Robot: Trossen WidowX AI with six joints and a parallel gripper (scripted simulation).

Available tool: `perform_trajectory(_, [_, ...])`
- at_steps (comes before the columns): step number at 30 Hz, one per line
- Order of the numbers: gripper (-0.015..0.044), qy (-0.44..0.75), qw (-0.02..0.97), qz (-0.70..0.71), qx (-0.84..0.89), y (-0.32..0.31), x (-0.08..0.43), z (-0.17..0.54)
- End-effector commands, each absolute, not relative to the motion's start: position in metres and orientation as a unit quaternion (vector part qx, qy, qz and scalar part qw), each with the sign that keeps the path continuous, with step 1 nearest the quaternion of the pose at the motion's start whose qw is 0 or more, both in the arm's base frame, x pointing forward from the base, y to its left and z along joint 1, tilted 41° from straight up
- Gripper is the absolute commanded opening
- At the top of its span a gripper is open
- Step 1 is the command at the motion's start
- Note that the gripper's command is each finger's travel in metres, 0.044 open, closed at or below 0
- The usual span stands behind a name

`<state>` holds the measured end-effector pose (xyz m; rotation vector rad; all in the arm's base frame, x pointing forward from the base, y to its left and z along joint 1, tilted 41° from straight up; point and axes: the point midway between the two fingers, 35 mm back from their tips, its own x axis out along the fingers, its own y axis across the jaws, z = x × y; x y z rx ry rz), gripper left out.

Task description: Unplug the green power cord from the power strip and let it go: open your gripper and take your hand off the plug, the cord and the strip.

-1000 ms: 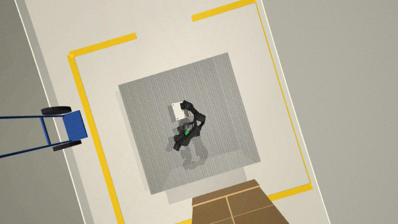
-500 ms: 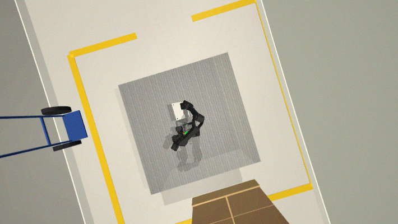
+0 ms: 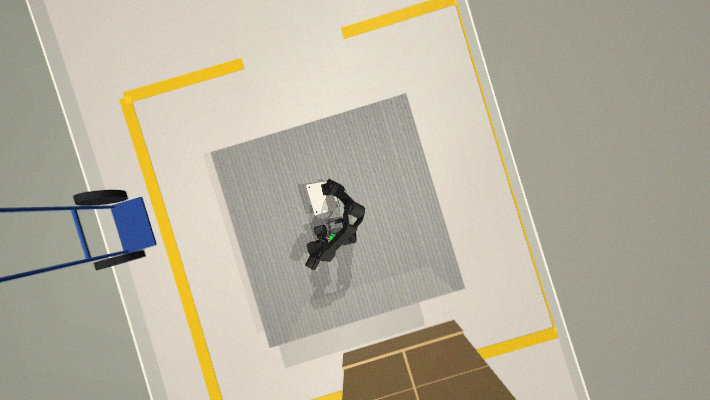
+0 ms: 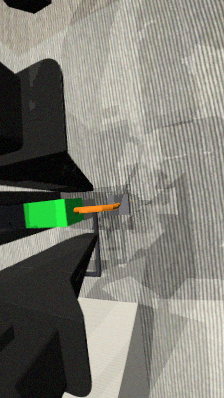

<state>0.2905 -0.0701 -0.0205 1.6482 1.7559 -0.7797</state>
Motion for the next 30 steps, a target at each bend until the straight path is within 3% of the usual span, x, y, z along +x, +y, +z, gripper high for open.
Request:
perform_trajectory(1, [0.016,0.662,0.299,-0.293,0.622,-0.064,0.29,-0.016])
perform_trajectory(30, [0.016,0.663,0.298,-0.293,0.622,-0.035,0.287,0.003])
